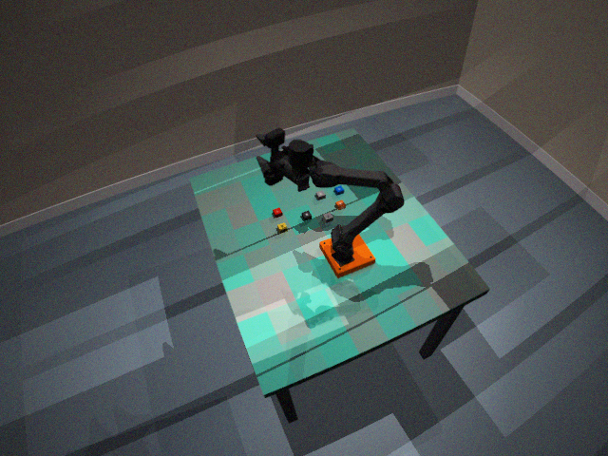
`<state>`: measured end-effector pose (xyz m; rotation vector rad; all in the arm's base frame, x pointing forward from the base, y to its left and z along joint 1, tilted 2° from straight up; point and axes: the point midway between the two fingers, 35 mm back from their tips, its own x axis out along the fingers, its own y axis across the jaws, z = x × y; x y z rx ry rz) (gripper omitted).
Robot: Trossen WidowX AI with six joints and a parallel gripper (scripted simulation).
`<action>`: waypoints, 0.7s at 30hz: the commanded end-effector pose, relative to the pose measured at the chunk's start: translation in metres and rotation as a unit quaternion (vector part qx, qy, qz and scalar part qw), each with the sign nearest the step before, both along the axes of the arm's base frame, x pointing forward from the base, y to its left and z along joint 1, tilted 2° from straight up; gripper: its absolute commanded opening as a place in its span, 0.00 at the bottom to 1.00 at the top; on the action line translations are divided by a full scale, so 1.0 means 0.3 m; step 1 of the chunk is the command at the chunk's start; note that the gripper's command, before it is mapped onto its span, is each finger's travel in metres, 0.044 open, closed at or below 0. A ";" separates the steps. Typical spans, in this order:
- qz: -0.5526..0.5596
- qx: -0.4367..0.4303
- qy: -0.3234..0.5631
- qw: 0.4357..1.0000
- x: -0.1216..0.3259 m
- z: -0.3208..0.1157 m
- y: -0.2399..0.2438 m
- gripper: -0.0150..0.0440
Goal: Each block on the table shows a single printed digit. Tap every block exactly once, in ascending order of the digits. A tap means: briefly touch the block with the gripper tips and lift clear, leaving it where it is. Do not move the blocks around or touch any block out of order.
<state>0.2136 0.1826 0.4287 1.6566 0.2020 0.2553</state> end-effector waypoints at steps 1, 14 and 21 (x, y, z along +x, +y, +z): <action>-0.043 -0.179 0.018 0.983 0.129 -0.101 -0.037 0.93; -0.004 -0.629 0.248 0.737 0.422 -0.538 -0.489 0.93; 0.146 -0.687 0.380 0.602 0.366 -0.757 -0.802 0.93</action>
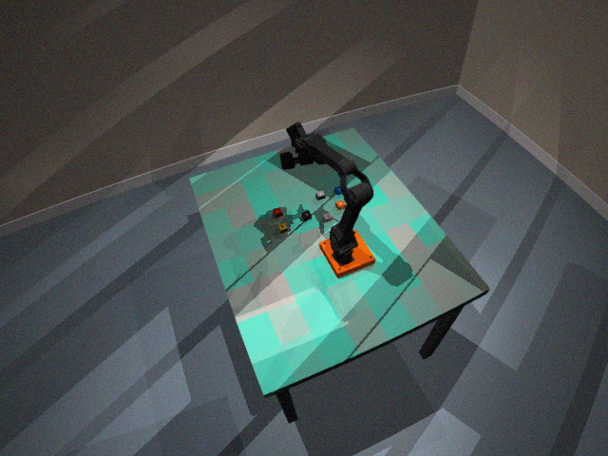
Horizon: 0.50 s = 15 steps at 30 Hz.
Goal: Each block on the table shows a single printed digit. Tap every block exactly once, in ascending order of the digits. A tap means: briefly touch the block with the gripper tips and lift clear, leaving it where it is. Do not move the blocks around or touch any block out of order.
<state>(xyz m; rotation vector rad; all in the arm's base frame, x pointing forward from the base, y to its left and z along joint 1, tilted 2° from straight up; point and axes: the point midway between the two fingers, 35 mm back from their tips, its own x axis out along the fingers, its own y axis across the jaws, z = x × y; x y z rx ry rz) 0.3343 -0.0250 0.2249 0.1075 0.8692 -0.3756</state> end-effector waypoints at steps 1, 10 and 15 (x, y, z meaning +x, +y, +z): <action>0.026 -0.016 0.118 0.993 -0.057 -0.105 -0.151 0.93; 0.110 0.077 0.315 0.940 -0.301 -0.278 -0.407 0.93; 0.112 0.081 0.317 0.938 -0.306 -0.281 -0.411 0.93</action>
